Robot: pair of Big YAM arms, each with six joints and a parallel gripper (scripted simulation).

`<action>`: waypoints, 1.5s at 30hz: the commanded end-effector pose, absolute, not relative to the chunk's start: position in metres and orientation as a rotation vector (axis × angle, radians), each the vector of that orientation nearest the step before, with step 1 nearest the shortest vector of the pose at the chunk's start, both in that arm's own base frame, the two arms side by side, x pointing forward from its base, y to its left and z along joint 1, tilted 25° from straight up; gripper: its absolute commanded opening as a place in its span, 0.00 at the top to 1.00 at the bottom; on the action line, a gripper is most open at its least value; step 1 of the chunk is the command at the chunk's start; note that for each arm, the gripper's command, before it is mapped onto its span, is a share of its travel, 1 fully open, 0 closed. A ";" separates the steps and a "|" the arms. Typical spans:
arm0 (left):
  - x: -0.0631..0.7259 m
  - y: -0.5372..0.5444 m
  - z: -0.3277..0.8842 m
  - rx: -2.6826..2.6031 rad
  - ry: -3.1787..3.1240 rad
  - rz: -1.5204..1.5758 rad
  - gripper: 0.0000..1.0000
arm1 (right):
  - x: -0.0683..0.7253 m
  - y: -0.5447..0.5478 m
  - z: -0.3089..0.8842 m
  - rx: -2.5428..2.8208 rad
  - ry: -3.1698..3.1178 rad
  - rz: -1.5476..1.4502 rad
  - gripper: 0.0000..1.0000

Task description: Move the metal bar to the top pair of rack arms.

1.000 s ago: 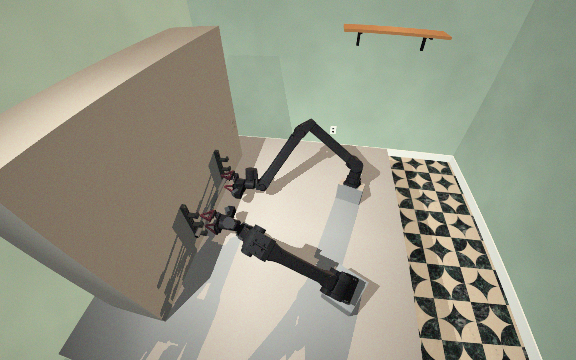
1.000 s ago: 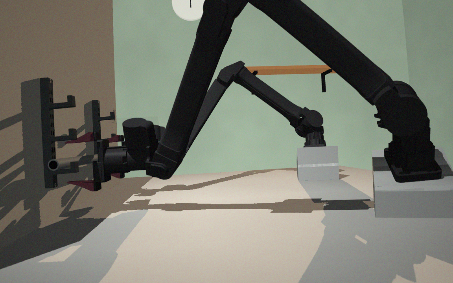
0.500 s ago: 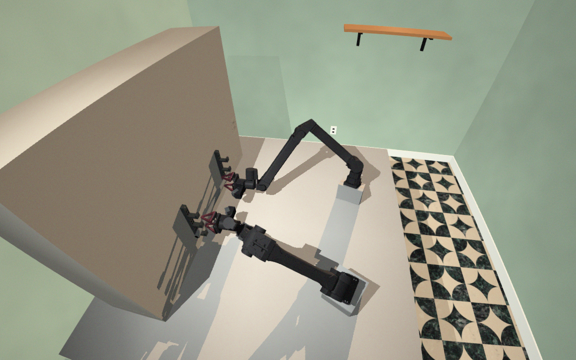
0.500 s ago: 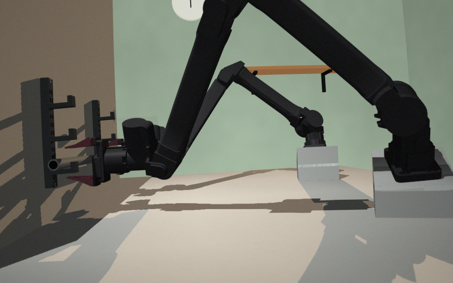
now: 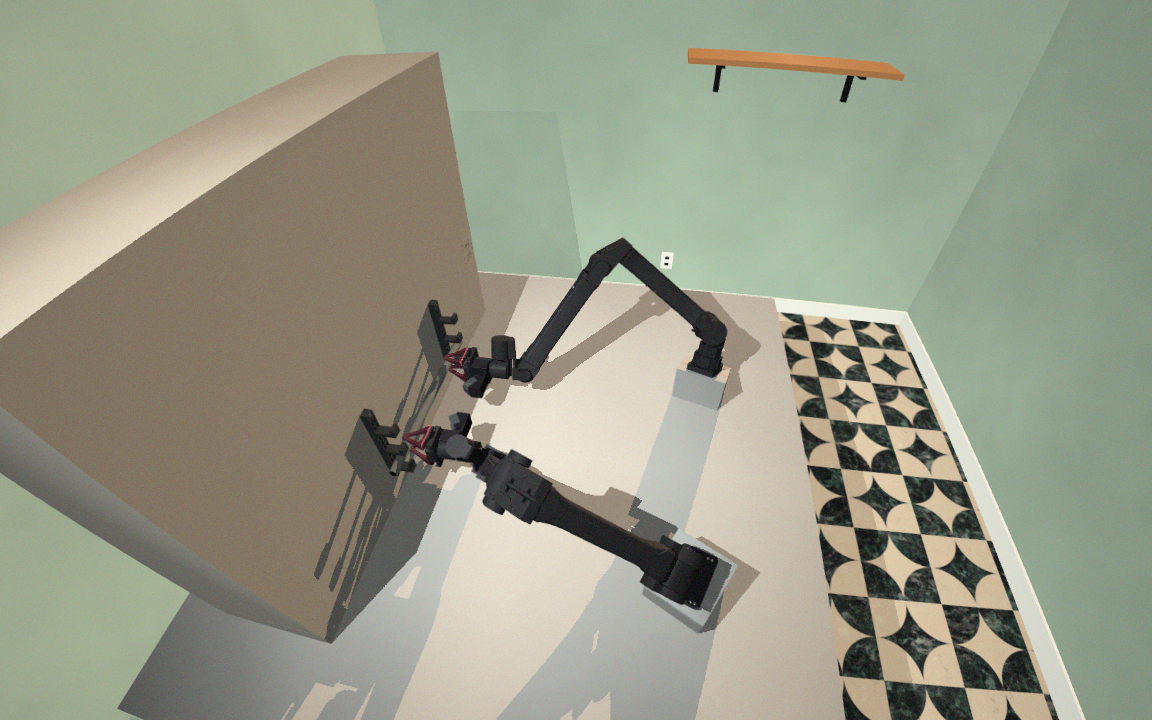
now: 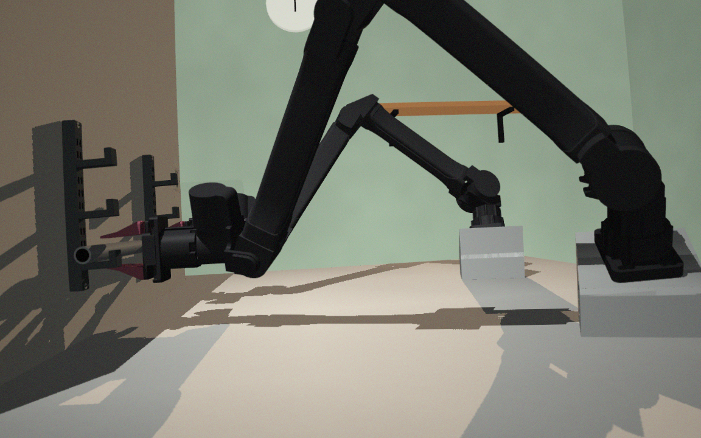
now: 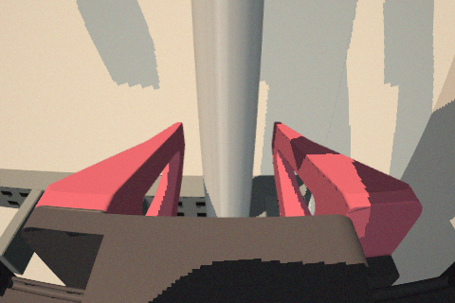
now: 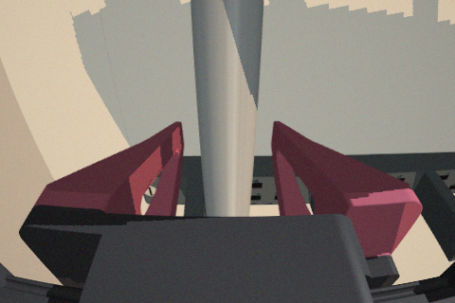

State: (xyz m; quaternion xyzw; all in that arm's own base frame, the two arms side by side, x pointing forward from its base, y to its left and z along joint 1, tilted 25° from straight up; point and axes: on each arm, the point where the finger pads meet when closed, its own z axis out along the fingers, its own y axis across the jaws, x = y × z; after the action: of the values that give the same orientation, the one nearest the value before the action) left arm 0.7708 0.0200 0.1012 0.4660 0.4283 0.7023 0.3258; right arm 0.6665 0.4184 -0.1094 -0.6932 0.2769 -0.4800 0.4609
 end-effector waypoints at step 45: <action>0.777 0.027 0.121 1.162 1.115 1.850 1.00 | 0.679 0.409 -0.106 -1.688 0.691 -1.200 1.00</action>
State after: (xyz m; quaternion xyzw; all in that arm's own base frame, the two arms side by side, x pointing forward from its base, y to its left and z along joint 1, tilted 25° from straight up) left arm 0.7709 0.0199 0.1015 0.4658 0.4284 0.7020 0.3266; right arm 0.6666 0.4184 -0.1094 -0.6934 0.2765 -0.4802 0.4606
